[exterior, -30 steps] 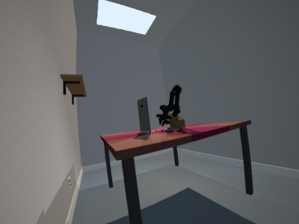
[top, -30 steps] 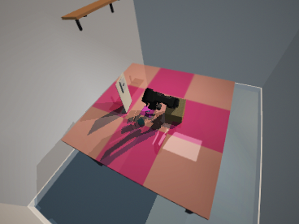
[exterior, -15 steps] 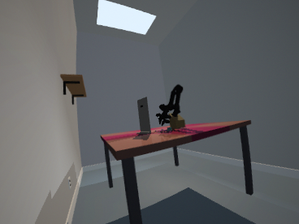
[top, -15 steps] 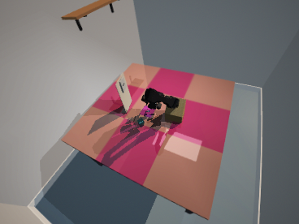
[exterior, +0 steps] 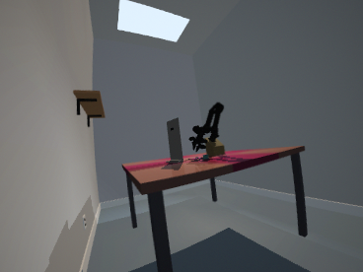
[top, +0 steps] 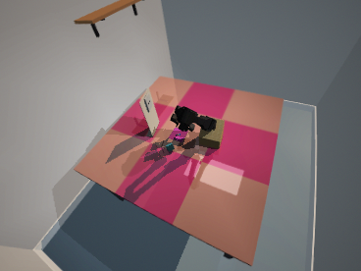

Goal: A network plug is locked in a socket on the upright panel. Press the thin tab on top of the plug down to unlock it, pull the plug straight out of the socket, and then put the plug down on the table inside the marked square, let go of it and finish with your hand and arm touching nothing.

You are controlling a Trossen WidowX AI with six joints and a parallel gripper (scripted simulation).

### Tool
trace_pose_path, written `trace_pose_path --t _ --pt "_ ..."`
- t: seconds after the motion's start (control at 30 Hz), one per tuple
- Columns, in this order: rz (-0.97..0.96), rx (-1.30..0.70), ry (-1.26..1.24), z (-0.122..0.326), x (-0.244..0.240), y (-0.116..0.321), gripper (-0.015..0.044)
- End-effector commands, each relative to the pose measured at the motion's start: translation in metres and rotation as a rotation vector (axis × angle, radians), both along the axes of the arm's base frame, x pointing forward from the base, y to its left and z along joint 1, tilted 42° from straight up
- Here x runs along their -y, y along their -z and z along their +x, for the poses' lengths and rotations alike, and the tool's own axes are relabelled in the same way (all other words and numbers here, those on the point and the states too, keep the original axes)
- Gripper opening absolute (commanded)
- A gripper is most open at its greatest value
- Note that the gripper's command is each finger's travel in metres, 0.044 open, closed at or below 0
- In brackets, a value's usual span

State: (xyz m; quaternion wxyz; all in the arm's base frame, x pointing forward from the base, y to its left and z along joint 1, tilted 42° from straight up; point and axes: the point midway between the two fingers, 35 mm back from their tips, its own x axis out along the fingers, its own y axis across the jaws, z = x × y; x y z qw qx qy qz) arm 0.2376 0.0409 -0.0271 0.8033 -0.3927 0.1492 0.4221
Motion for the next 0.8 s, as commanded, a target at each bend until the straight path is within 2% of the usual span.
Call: trace_pose_path --t 0.0,0.77 --pt "0.000 0.007 -0.005 0.001 0.002 -0.003 0.0156" --pt "0.001 0.008 -0.005 -0.001 0.012 -0.014 0.0156"
